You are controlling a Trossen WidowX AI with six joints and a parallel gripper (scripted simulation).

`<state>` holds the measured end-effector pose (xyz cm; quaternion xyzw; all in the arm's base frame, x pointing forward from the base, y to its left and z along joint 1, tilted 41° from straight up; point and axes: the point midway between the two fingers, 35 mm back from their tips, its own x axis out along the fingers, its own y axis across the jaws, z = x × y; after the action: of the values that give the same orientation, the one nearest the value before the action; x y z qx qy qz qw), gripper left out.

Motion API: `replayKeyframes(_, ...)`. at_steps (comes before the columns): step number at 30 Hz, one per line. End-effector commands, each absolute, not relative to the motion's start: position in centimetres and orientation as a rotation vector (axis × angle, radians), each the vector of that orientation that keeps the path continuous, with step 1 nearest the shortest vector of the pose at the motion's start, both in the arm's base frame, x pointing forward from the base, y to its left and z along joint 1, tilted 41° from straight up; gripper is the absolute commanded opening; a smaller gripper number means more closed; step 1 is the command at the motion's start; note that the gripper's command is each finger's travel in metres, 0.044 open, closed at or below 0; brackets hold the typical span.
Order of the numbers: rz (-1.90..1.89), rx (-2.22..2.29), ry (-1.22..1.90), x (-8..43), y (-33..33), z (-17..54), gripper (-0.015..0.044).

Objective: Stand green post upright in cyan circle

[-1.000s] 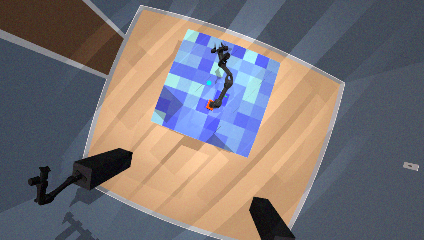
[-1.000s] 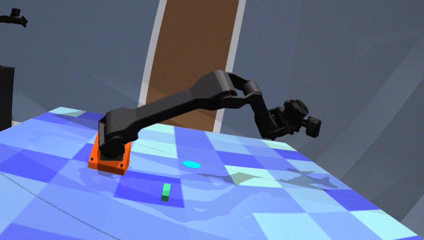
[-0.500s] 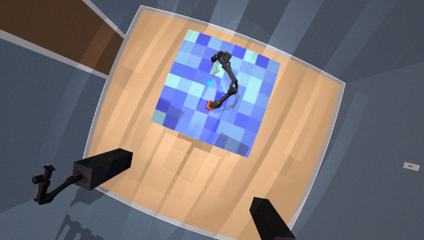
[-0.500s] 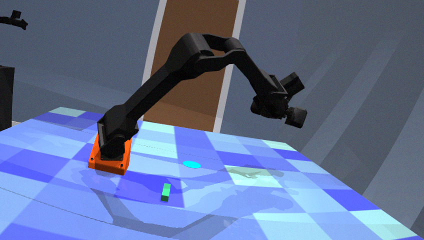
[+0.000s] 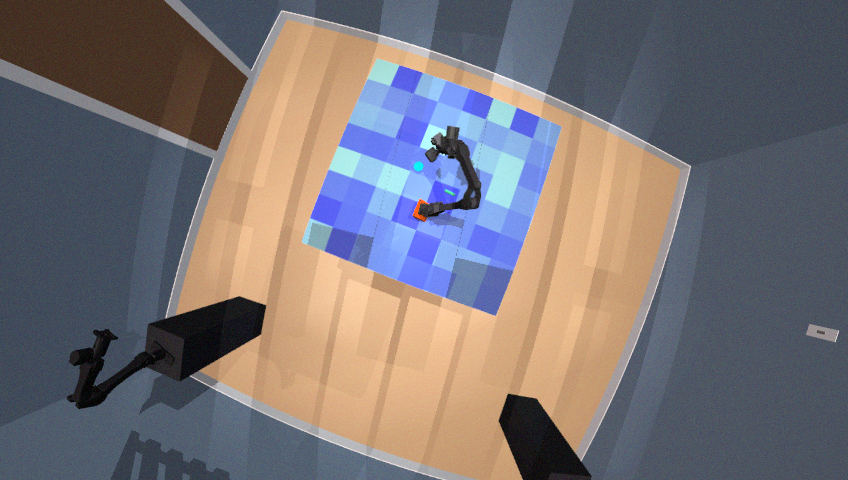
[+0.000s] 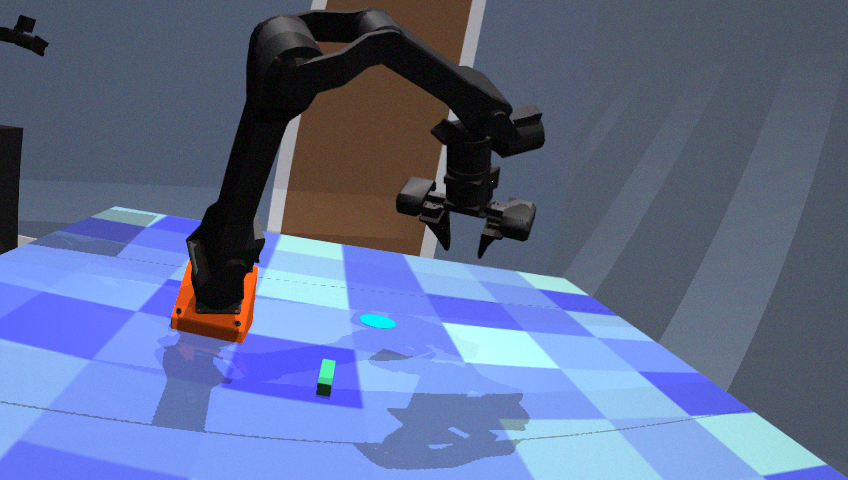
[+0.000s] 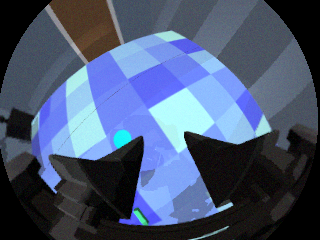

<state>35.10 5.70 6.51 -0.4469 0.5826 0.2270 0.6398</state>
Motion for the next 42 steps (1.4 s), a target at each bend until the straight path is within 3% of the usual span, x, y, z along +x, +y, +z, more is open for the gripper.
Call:
replayKeyframes(1,0.551,-1.161,1.512,28.3,3.1,8.6,0.0233)
replayKeyframes(11,0.639,-1.465,1.841,16.5,-2.5,13.7,0.0233)
replayKeyframes(19,0.641,-1.469,1.843,16.4,-2.7,13.6,0.0233)
replayKeyframes(28,0.639,-1.47,1.841,15.2,-9.5,5.4,0.0233)
replayKeyframes(34,0.636,-1.472,1.845,14.8,-10.1,4.8,0.0233)
replayKeyframes(42,0.636,-1.472,1.845,14.8,-10.1,4.8,0.0023)
